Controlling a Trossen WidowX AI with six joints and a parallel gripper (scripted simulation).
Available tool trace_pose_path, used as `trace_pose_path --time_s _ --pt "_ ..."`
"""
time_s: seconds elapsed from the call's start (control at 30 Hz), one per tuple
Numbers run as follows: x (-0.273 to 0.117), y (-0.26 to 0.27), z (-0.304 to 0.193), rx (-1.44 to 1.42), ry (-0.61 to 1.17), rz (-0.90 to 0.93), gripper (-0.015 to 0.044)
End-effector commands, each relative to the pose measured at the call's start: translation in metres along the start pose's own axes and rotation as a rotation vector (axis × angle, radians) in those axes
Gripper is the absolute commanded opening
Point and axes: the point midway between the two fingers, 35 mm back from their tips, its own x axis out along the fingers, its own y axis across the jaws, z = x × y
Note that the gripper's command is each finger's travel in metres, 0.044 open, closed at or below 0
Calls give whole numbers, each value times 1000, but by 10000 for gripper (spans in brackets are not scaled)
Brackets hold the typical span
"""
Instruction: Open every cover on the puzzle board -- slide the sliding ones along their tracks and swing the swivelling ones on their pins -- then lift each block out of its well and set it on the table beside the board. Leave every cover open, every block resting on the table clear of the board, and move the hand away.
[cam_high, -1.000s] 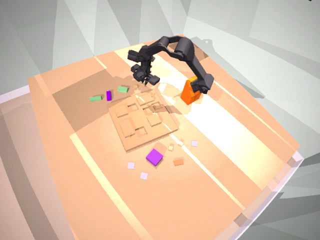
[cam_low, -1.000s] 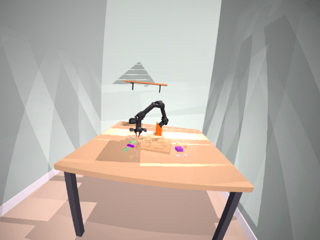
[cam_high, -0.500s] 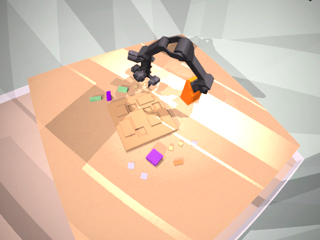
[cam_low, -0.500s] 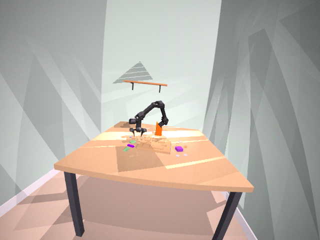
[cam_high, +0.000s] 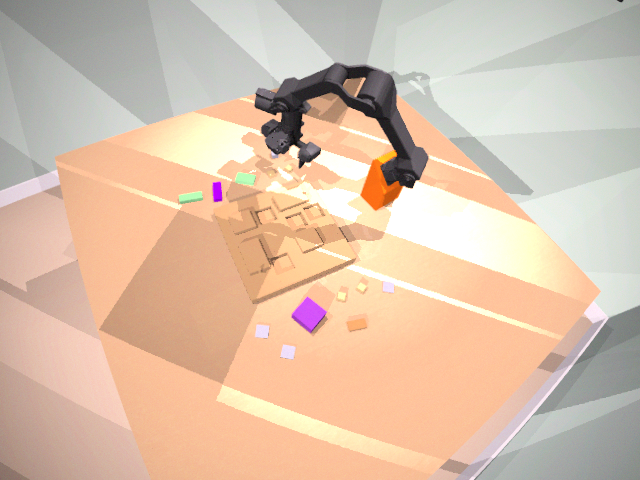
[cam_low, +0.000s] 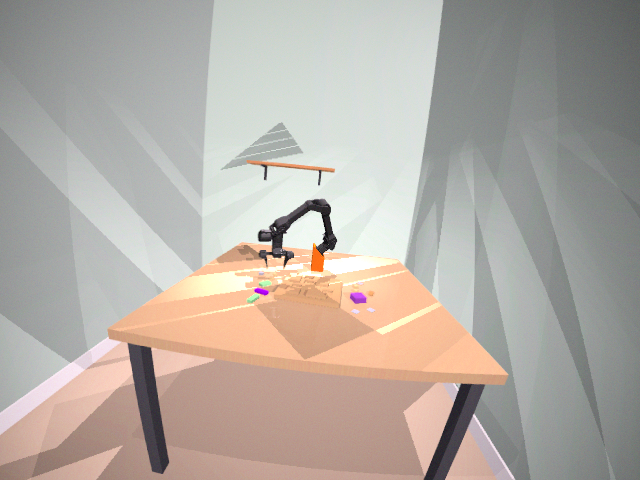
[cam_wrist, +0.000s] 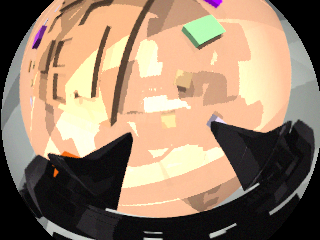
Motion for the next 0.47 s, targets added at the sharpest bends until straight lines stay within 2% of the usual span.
trace_pose_path --time_s 0.0,0.33,0.43 --pt "-14 0 -1 -3 3 -3 440" --pt "-42 2 -2 -1 3 -1 440" --pt "-52 -3 9 4 -4 -65 440"
